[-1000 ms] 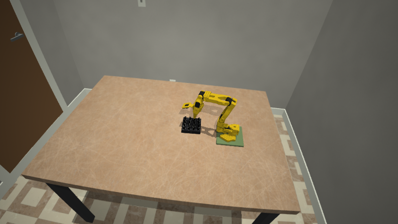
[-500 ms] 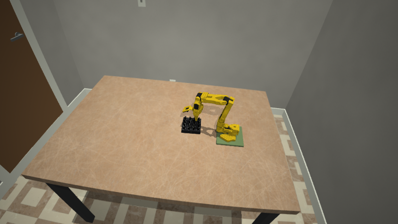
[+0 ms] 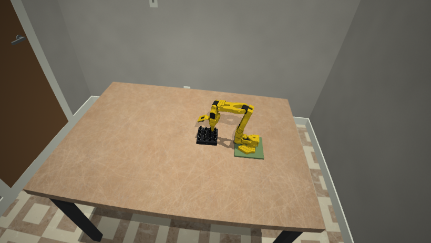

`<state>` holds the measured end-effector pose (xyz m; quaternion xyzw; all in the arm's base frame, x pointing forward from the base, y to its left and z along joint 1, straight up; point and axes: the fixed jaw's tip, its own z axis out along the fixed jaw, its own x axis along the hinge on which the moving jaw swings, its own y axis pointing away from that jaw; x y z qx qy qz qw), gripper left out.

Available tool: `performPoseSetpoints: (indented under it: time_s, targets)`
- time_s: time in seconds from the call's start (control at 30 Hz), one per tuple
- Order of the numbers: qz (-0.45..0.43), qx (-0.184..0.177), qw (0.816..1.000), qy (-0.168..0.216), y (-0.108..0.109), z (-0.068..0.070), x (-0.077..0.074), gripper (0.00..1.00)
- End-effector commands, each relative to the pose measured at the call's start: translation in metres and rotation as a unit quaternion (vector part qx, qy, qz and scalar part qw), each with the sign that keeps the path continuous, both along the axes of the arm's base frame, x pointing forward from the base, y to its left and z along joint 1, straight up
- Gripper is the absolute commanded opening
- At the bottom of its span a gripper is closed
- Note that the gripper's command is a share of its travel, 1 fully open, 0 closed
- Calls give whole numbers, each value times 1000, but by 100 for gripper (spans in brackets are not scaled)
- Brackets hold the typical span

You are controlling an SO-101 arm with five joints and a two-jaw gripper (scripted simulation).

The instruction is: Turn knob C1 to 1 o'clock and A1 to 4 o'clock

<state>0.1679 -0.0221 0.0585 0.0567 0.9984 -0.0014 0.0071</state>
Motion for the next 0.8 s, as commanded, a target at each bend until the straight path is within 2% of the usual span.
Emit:
performPoseSetpoints:
  time_s: [0.0,0.5,0.77]
  targets:
    - [14,2,1000,7,1,-1,0,40]
    - [114,1,993,7,3,-1,-1,38]
    - [217,0,976,7,5,-1,-3,36]
